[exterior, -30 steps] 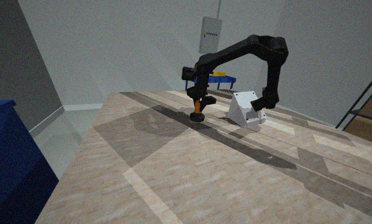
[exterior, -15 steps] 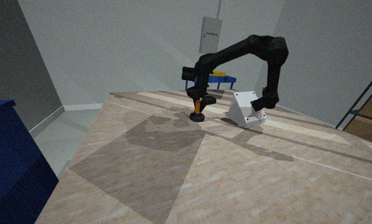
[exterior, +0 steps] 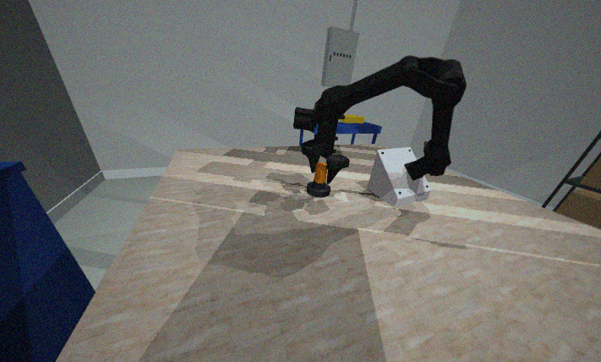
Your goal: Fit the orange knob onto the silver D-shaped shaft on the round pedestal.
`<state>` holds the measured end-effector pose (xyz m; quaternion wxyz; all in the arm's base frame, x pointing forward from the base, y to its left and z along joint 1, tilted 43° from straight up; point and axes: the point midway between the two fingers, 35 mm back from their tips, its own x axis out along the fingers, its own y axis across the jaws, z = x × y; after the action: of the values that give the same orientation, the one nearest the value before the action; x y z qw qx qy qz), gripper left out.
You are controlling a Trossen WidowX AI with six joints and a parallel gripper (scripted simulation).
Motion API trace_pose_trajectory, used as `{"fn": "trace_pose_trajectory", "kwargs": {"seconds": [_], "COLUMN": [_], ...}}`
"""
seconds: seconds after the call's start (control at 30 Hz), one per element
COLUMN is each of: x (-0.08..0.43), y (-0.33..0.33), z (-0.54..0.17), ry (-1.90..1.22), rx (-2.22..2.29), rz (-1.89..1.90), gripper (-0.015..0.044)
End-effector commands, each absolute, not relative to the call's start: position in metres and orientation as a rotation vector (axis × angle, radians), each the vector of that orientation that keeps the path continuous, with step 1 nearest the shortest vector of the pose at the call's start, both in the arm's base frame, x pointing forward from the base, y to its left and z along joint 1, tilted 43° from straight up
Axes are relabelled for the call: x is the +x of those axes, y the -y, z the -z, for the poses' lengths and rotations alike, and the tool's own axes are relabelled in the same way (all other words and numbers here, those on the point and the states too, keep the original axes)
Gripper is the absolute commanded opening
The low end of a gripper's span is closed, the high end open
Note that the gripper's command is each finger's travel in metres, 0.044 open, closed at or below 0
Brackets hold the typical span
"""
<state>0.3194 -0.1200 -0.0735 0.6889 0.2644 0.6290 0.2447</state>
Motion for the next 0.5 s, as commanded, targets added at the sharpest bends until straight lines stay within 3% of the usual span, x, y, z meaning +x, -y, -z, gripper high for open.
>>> {"fn": "trace_pose_trajectory", "kwargs": {"seconds": [0.0,0.17,0.47], "x": [0.32,0.311,0.313], "y": [0.137,0.183,0.186], "z": [0.059,0.007,0.006], "ry": [-1.406,-1.408,-1.408], "rx": [0.587,0.587,0.587], "rz": [-0.545,-0.544,-0.544], "gripper": [0.044,0.044,0.044]}}
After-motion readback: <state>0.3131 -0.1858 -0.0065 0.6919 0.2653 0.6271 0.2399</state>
